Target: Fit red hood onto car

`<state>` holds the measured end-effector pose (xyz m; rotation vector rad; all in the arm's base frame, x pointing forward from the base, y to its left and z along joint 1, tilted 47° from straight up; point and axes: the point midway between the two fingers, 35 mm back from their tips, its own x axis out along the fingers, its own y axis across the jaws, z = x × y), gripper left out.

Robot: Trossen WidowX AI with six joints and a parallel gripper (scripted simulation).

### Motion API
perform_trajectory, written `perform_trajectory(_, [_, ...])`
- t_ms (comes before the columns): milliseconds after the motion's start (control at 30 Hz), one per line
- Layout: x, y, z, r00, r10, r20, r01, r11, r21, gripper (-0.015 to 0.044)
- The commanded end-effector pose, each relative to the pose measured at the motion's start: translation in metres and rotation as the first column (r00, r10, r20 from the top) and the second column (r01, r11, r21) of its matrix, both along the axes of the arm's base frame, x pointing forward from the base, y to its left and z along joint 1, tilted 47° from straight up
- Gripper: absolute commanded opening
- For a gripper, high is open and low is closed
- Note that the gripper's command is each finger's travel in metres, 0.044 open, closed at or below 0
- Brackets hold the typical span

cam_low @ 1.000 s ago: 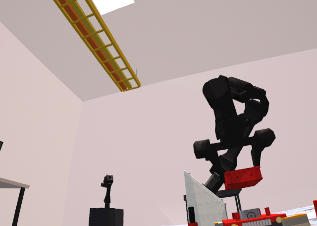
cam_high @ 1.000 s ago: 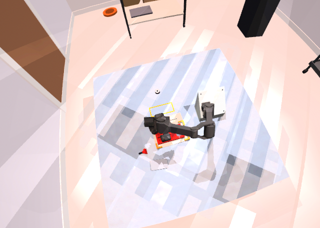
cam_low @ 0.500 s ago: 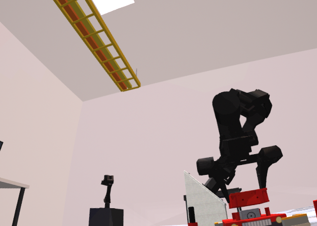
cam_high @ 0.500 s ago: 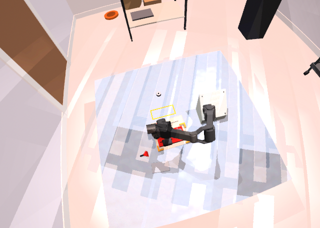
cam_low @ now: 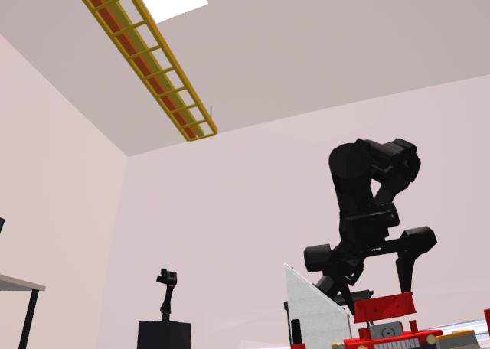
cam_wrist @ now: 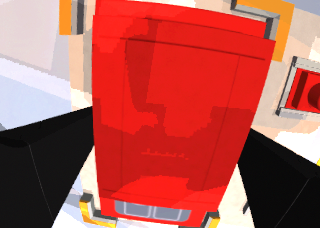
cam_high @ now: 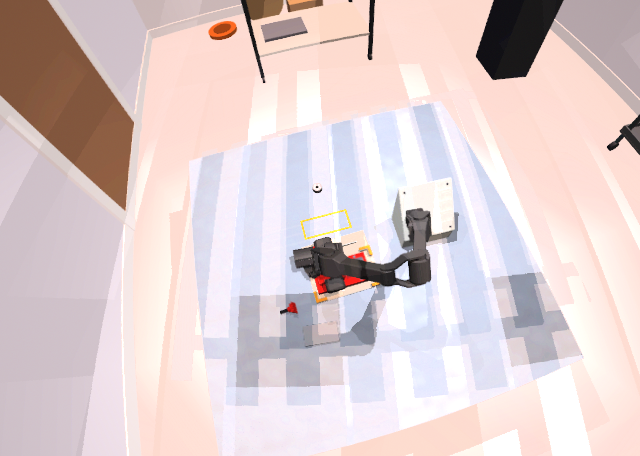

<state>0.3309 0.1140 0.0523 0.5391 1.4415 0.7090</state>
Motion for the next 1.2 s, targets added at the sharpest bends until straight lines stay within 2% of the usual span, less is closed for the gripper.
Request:
perform_trajectory(0, [-0.0001, 0.0005, 0.0003, 1.000, -0.003, -0.002, 0.003, 1.000, 0.003, 0.0000])
perform_trajectory(1167, [-0.0002, 0.0077, -0.0070, 1.000, -0.002, -0.002, 0.003, 1.000, 0.004, 0.0000])
